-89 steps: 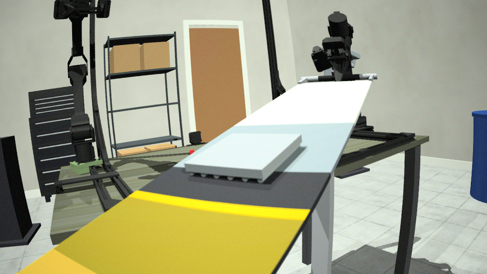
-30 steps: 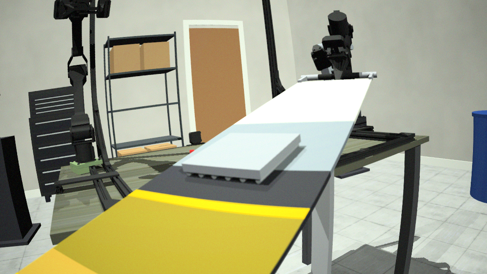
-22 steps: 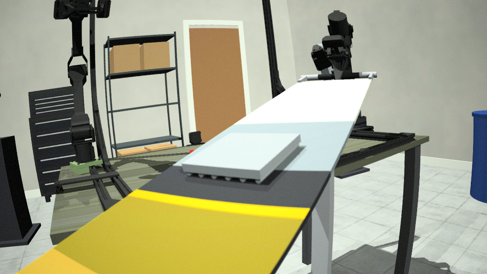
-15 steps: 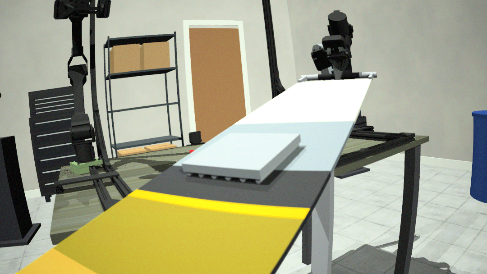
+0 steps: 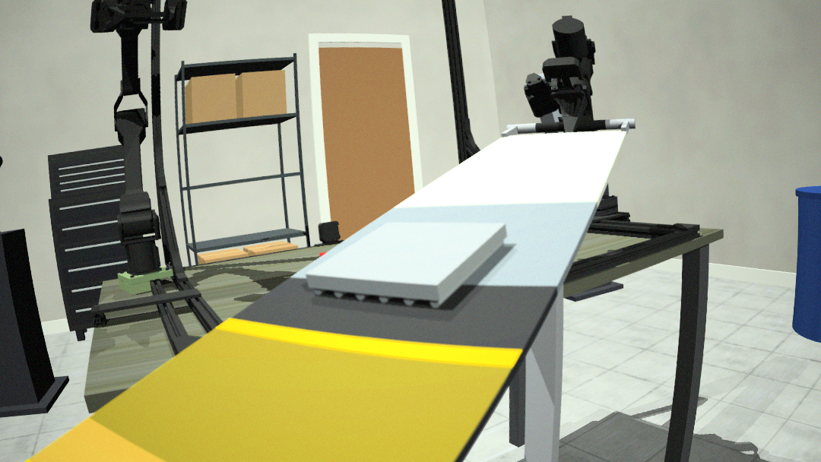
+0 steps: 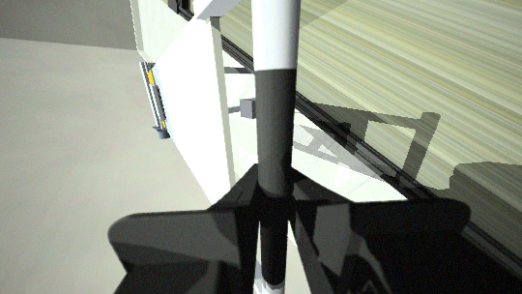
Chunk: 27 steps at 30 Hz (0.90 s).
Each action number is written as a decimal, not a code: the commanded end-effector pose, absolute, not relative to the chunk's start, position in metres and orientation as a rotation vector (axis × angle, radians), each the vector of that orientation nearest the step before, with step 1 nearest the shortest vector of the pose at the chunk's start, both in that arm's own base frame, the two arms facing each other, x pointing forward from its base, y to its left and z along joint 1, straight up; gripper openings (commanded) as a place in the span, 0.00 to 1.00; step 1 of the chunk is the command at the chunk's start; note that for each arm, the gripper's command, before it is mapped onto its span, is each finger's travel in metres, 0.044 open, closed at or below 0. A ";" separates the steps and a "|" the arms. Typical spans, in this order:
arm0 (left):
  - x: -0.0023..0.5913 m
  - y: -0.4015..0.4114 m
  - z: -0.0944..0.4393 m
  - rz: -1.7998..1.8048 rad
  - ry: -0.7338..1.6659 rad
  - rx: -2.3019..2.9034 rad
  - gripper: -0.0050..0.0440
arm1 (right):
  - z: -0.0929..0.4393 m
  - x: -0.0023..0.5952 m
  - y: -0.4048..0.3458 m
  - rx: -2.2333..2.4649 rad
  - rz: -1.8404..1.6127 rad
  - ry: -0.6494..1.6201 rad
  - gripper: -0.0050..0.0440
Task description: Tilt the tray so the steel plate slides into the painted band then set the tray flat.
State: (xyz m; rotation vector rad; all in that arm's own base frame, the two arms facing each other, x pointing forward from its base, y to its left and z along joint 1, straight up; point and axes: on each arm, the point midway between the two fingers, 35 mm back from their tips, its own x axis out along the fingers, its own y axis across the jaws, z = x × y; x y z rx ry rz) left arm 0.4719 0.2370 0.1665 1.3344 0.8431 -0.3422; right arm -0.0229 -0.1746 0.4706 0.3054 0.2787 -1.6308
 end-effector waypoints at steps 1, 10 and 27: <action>0.480 0.240 0.187 -0.294 0.802 1.360 0.10 | 0.471 -0.023 -0.174 0.304 -1.629 0.281 1.00; 0.480 0.240 0.187 -0.292 0.801 1.360 0.10 | 0.471 -0.023 -0.174 0.304 -1.629 0.281 1.00; 0.482 0.241 0.197 -0.282 0.791 1.365 0.10 | 0.471 -0.023 -0.174 0.304 -1.629 0.281 1.00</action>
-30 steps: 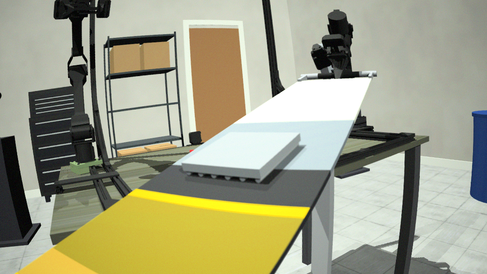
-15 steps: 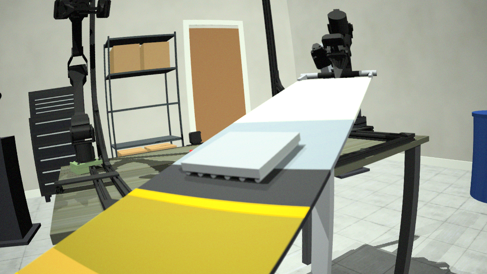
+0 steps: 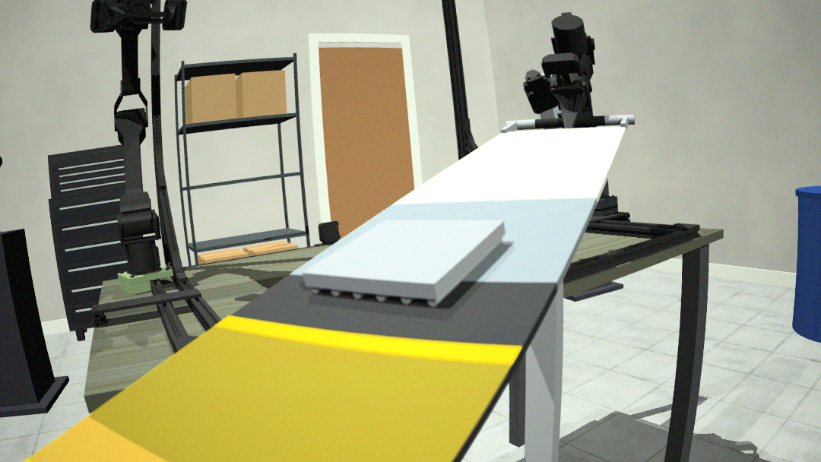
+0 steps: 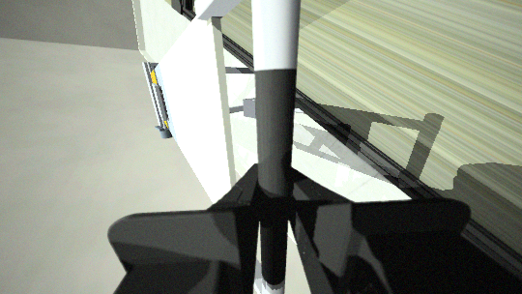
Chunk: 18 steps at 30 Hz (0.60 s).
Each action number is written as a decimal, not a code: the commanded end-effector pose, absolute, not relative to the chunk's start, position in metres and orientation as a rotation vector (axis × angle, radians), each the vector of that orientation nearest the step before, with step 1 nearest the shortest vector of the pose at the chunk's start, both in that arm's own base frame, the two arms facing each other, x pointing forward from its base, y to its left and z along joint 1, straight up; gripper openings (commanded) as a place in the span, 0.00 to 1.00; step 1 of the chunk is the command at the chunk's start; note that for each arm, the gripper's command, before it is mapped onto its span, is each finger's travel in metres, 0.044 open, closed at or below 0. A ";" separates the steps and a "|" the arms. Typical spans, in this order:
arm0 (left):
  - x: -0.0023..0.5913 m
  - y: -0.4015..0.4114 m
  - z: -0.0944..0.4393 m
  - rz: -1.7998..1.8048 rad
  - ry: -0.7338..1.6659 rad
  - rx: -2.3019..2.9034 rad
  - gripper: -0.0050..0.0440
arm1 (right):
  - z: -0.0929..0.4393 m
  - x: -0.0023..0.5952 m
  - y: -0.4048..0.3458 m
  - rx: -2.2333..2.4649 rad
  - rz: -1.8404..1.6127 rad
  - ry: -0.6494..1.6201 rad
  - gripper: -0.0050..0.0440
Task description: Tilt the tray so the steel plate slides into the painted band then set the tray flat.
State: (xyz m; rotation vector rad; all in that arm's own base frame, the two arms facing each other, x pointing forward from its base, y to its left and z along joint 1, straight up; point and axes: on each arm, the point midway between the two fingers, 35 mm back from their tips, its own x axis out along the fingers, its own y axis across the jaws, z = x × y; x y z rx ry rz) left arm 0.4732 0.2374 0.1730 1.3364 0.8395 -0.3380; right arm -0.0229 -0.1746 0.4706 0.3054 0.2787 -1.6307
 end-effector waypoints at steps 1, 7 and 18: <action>0.482 0.241 0.195 -0.281 0.791 1.365 0.10 | 0.471 -0.023 -0.174 0.304 -1.629 0.281 1.00; 0.477 0.239 0.174 -0.302 0.809 1.356 0.10 | 0.471 -0.023 -0.174 0.304 -1.629 0.281 1.00; 0.464 0.234 0.095 -0.419 0.913 1.297 0.10 | 0.471 -0.023 -0.174 0.304 -1.629 0.281 1.00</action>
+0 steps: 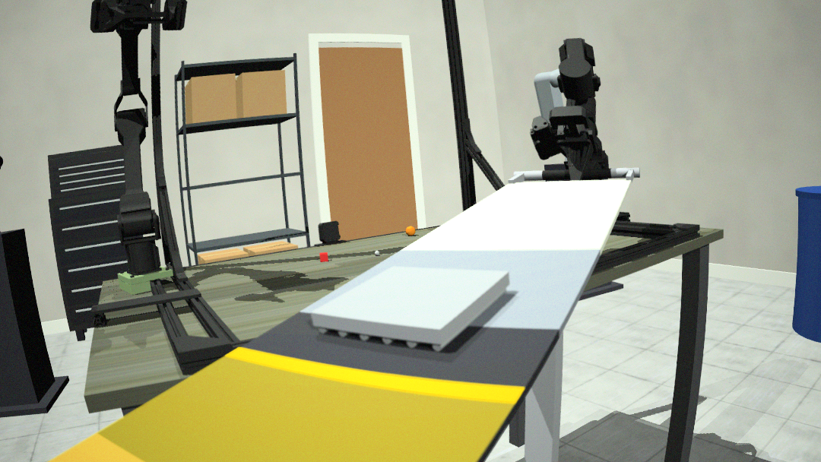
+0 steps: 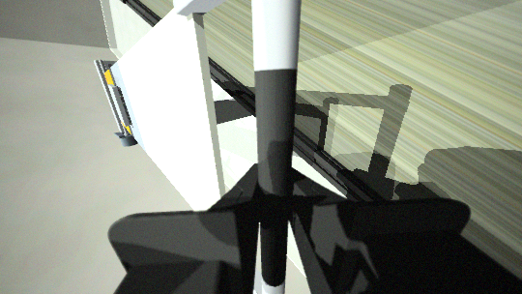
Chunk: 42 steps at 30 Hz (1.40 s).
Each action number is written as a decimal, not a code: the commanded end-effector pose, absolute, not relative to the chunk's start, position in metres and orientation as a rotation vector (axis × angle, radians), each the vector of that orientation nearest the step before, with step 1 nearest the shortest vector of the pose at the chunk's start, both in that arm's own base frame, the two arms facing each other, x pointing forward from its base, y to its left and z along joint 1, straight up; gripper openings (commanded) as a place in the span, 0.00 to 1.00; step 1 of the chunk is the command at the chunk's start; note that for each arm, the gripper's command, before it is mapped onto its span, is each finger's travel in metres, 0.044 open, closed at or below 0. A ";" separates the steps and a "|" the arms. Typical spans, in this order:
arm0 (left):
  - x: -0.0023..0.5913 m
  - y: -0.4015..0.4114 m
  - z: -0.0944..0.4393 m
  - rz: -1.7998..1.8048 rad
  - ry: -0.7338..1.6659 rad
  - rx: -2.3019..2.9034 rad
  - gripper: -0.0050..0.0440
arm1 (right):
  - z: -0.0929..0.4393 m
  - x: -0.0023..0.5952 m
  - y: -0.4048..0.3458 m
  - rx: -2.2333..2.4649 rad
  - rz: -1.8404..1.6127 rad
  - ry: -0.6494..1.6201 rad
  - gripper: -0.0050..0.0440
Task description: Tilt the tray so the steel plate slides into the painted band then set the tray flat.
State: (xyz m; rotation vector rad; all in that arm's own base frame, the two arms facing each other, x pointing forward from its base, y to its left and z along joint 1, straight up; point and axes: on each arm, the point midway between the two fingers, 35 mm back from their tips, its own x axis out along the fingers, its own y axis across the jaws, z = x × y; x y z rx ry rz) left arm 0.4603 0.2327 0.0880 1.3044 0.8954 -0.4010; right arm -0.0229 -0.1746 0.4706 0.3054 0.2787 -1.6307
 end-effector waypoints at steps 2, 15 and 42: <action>0.464 0.235 0.100 -0.419 0.912 1.298 0.10 | 0.471 -0.023 -0.174 0.304 -1.629 0.281 1.00; 0.469 0.236 0.129 -0.403 0.899 1.305 0.10 | 0.471 -0.023 -0.174 0.304 -1.629 0.281 1.00; 0.475 0.238 0.164 -0.357 0.859 1.329 0.10 | 0.471 -0.023 -0.174 0.304 -1.629 0.281 1.00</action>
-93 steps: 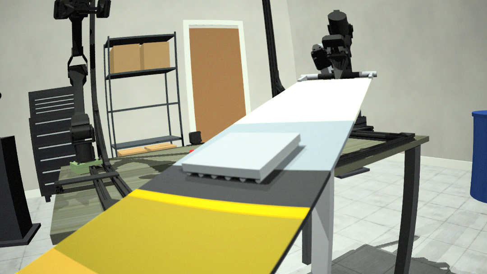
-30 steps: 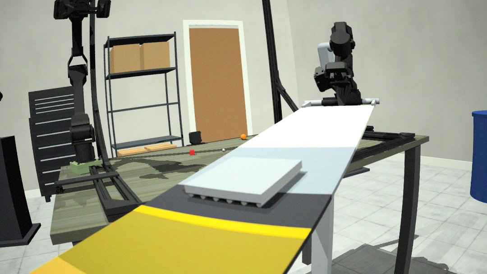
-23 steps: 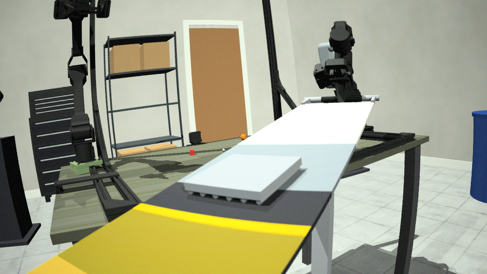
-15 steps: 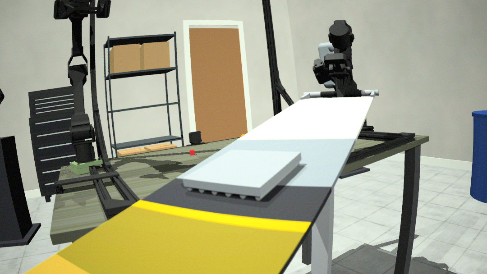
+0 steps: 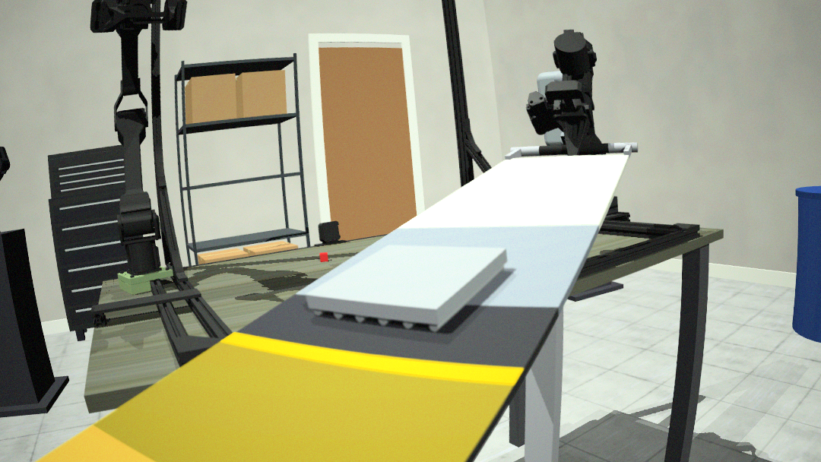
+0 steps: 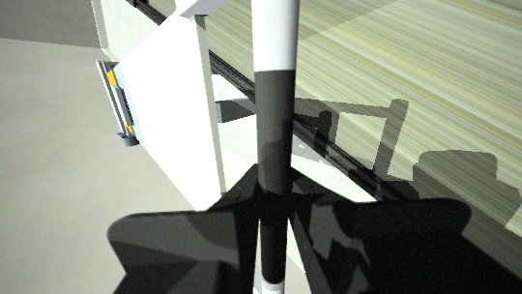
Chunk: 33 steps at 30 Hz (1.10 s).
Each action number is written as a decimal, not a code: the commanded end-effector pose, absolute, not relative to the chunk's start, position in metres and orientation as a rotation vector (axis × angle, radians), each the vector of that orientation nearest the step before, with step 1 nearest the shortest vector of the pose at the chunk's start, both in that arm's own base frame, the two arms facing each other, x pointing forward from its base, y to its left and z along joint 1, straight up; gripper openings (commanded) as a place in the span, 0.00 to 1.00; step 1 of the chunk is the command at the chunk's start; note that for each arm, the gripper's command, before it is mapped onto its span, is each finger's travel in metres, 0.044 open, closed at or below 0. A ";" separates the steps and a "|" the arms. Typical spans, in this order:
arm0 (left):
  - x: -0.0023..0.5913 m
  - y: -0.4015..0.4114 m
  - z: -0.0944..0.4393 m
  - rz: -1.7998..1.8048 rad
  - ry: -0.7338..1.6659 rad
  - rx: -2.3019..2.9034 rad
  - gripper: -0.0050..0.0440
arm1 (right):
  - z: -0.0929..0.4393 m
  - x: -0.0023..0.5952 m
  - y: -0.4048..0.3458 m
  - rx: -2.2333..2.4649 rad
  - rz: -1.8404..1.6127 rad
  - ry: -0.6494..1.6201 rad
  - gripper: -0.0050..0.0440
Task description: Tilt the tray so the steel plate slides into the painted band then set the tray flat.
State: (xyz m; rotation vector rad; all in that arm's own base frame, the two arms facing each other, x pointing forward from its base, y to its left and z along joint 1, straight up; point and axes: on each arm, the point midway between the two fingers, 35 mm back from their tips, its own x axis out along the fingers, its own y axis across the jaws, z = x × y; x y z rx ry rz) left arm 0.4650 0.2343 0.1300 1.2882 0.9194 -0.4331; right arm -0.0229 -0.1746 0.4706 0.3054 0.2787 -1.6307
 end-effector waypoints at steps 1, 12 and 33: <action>0.475 0.238 0.165 -0.356 0.857 1.329 0.10 | 0.471 -0.023 -0.174 0.304 -1.629 0.281 1.00; 0.477 0.239 0.172 -0.343 0.846 1.336 0.10 | 0.471 -0.023 -0.174 0.304 -1.629 0.281 1.00; 0.480 0.240 0.186 -0.318 0.824 1.348 0.10 | 0.471 -0.023 -0.174 0.304 -1.629 0.281 1.00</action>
